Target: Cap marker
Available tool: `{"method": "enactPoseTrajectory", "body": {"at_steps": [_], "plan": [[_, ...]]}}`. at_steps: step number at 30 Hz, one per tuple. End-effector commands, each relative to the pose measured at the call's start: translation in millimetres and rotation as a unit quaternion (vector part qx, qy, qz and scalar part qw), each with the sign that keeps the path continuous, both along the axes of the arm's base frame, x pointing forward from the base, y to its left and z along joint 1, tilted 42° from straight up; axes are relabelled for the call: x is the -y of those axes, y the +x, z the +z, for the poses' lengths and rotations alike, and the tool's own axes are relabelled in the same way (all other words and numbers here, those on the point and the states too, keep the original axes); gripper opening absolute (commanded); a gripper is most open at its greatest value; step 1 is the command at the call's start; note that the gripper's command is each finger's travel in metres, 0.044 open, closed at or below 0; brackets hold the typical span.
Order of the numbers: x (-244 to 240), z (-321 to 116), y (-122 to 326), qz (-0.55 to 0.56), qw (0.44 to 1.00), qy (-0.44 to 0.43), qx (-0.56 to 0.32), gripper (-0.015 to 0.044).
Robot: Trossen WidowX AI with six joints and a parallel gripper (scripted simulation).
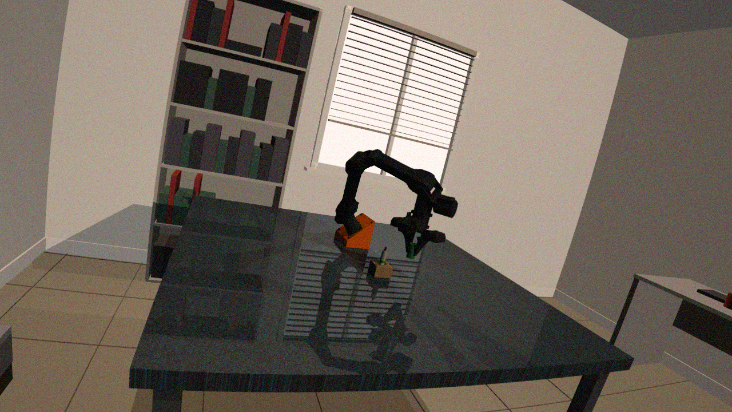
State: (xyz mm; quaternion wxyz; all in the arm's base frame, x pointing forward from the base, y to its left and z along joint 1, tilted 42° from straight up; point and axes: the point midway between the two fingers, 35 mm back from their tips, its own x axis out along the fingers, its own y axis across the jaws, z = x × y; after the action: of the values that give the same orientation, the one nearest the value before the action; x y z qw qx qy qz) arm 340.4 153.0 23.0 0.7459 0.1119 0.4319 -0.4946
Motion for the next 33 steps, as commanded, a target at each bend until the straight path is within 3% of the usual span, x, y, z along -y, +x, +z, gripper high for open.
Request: {"method": "enactPoseTrajectory", "body": {"at_steps": [1,25,33], "plan": [[6.1,11.5,-6.1,0.001,1.0,-0.001,-0.002,0.0],[40.5,66.8,-43.2,0.001,1.0,-0.002,-0.004,0.0],[45.3,63.7,-43.7,0.001,1.0,-0.002,-0.004,0.0]]}}
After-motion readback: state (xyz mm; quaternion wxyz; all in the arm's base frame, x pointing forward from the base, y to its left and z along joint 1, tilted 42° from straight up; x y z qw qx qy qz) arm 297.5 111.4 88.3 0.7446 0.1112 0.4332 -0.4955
